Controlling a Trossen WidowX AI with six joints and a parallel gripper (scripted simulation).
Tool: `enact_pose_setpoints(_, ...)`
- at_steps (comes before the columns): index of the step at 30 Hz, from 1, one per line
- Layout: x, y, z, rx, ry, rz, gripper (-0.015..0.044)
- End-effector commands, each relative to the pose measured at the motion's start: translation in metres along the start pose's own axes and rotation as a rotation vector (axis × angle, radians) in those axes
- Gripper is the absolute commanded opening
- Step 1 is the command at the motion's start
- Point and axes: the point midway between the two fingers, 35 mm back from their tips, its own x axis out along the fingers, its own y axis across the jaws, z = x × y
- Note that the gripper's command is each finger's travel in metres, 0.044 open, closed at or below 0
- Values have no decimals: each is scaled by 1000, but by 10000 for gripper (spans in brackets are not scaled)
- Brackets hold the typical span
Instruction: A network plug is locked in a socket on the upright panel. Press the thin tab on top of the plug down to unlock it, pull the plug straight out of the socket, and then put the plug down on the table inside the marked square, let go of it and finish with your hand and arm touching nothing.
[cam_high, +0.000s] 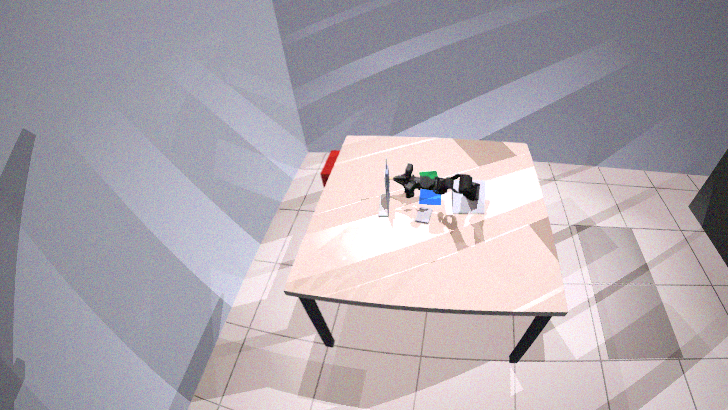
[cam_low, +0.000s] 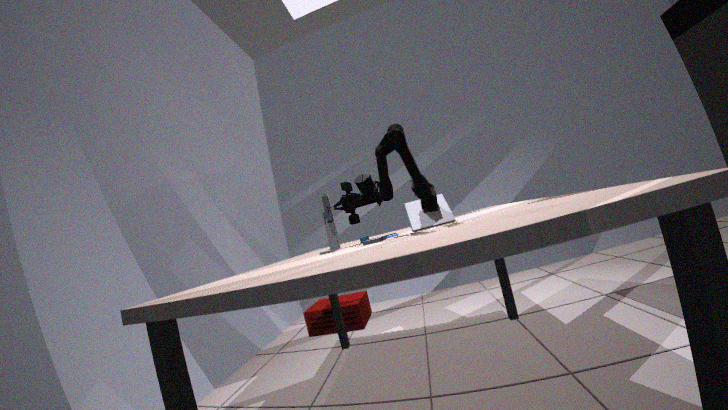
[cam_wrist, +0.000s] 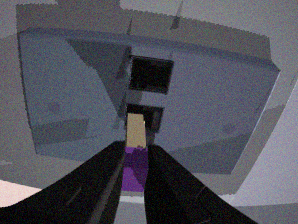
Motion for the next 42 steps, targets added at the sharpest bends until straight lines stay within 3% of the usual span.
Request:
enact_pose_setpoints(1,-3,1,-1,0,-3,5,0)
enact_pose_setpoints(42,-27,1,-9,0,-2,6,0)
